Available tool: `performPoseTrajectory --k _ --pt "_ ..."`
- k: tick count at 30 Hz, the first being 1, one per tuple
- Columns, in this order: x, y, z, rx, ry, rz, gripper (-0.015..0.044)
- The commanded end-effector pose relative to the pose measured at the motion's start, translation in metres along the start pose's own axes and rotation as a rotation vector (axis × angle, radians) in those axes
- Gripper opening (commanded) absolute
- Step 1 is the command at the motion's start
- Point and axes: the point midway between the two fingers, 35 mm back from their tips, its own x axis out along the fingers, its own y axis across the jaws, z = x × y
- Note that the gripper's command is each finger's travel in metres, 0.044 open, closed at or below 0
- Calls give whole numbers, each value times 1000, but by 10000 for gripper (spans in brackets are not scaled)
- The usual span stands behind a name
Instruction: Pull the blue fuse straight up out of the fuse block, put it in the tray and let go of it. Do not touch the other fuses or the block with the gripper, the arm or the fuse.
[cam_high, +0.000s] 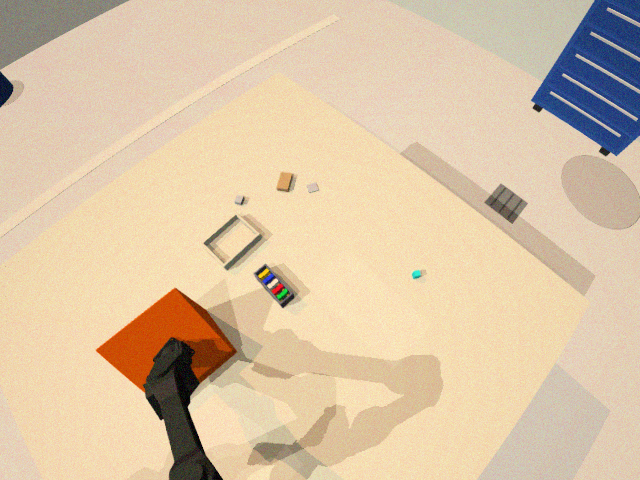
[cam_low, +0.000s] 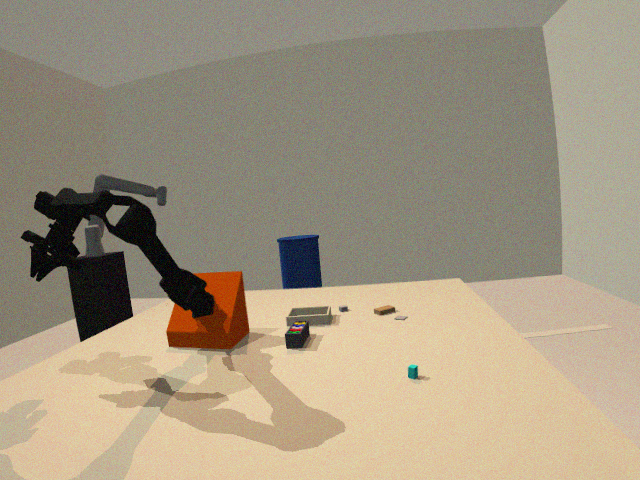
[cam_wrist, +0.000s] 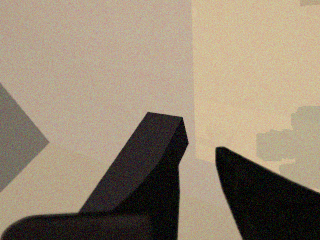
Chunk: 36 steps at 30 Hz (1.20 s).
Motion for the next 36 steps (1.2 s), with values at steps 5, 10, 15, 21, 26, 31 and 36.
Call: performPoseTrajectory --k 5,10,15,21,26,31,36 --pt "-83 35 102 50 -327 249 67" --pt "-124 34 137 108 -434 335 67" --pt "-180 24 182 172 -603 416 67" --pt "-262 -18 238 301 -841 492 67" --pt "-325 -74 273 439 -1016 515 67" --pt "-375 -147 296 604 -1159 500 67" --pt "-408 -231 306 788 -1256 452 67"
